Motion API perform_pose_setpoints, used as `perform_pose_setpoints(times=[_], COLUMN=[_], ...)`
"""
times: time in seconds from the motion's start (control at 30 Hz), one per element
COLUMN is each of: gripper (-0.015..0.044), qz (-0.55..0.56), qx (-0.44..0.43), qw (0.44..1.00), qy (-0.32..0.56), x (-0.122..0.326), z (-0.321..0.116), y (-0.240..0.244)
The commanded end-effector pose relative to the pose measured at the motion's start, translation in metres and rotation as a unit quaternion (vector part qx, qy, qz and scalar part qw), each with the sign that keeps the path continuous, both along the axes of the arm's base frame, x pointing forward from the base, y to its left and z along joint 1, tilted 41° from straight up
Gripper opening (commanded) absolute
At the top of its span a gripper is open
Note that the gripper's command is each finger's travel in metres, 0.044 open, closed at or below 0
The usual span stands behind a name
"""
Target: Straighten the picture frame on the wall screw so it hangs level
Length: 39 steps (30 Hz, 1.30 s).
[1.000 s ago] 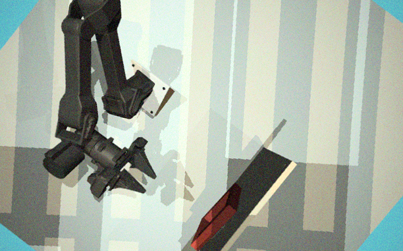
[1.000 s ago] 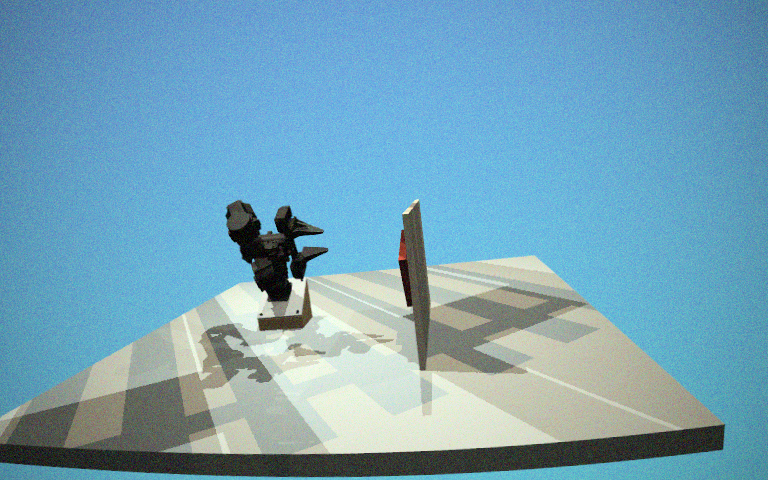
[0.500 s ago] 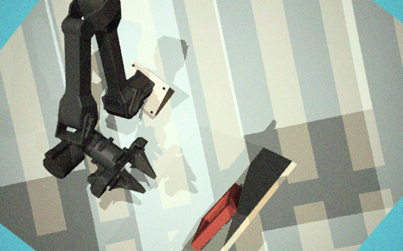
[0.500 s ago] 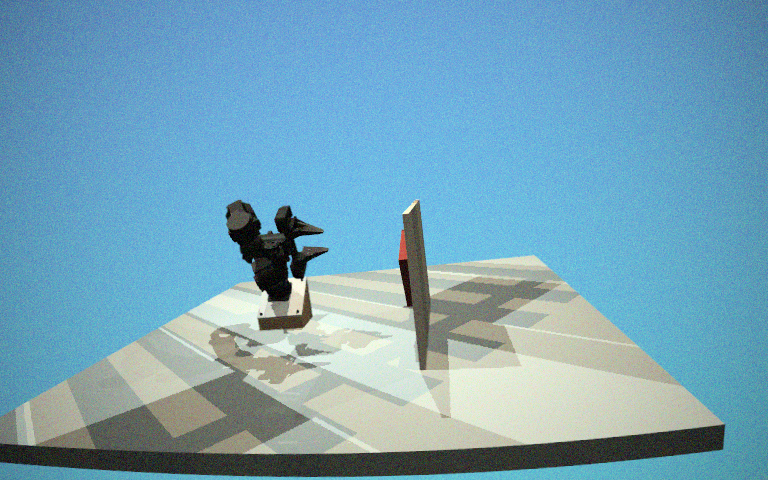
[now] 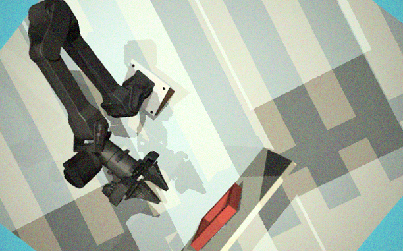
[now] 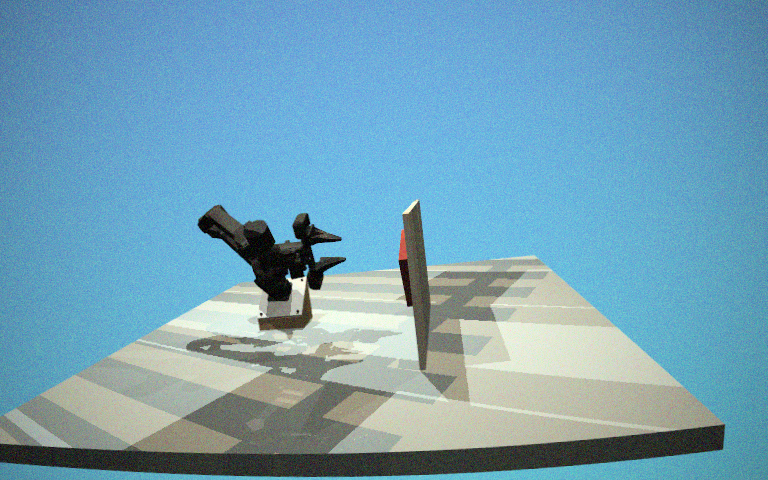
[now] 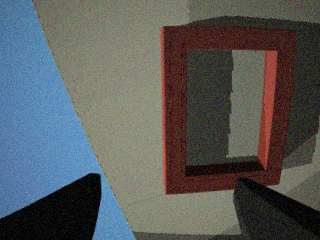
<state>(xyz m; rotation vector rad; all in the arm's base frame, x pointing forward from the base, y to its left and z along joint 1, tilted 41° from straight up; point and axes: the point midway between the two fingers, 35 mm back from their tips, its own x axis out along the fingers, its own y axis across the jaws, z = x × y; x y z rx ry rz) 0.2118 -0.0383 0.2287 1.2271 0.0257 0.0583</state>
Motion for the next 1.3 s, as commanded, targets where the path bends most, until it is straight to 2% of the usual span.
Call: perform_pose_setpoints(times=[0.0, 0.67, 1.1, 1.27], gripper=[0.0260, 0.0260, 0.0260, 0.0260], qz=[-0.003, -0.005, -0.005, -0.005], qx=[-0.026, -0.033, -0.032, -0.032], qw=[1.000, 0.999, 0.999, 0.999], qy=[-0.007, -0.011, -0.013, -0.013], x=[0.021, 0.033, 0.106, 0.111], z=[-0.015, -0.017, -0.015, -0.016], y=[0.002, 0.004, 0.008, 0.009])
